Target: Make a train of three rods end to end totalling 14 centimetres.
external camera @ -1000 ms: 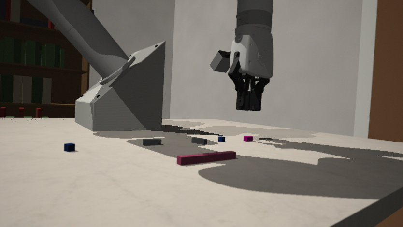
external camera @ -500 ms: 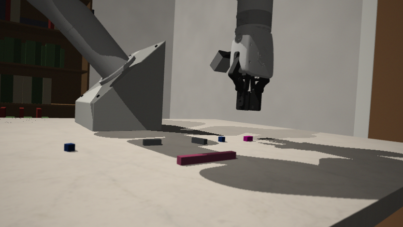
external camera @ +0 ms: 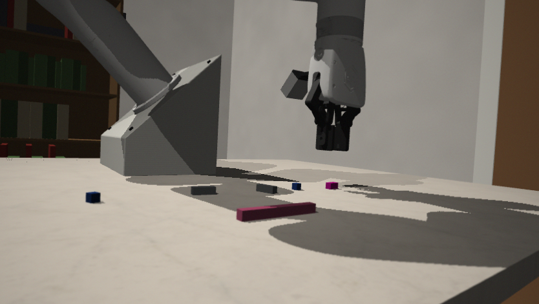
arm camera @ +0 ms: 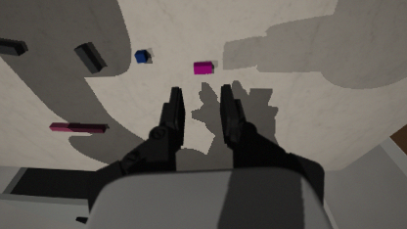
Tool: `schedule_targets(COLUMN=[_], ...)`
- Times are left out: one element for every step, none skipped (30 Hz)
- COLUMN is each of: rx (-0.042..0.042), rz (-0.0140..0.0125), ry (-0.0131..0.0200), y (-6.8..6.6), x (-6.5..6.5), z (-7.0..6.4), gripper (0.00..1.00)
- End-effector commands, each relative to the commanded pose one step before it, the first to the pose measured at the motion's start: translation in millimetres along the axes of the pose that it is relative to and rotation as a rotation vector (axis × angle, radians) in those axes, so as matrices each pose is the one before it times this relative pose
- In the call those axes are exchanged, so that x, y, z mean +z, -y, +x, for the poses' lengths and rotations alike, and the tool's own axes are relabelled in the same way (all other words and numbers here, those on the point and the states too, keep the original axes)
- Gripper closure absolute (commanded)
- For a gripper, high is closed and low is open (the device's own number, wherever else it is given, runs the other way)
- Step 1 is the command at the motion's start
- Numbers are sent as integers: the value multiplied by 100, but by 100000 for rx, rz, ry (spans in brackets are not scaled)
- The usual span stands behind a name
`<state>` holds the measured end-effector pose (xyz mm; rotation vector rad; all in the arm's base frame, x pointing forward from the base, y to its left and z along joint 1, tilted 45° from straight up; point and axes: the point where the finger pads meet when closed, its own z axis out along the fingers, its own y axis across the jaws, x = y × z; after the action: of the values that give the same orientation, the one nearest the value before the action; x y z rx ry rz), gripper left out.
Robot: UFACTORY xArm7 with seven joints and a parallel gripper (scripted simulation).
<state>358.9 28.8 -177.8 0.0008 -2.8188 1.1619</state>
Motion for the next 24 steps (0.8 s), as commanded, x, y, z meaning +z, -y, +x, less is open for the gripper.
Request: schedule_targets(rx=[-23,0,1,0,-1,1,0,0,0,-1,1,0,-1,1,0,-1,1,0,-1,1,0,-1,1,0], rz=[-307,0,0,0,0,0,0,0,0,0,0,0,0,0,0,0,0,0,0,0,0,0,0,0], ry=[348,0,0,0,0,0,0,0,0,0,0,0,0,0,0,0,0,0,0,0,0,0,0,0], y=[-135,-2,-2,-2,-2,-2,0,0,-2,-2,-2,-2,-2,-2,-2,-2,-2,-2,-2,-2,-2,-2,-2,0], x=[238,123,130,137,143,147,0,0,151,156,158,160,163,162,163,163,160,159,157,152,149,145,139,0], z=[-115,-3,-3,-3,-3,-4,0,0,-4,-3,-4,-4,-3,-4,-4,-3,-4,-4,-3,-4,-4,-3,-4,0], gripper=[64,64,64,64,64,64,64,64,64,64,64,64,64,64,64,64,64,64,64,64,64,64,64,64])
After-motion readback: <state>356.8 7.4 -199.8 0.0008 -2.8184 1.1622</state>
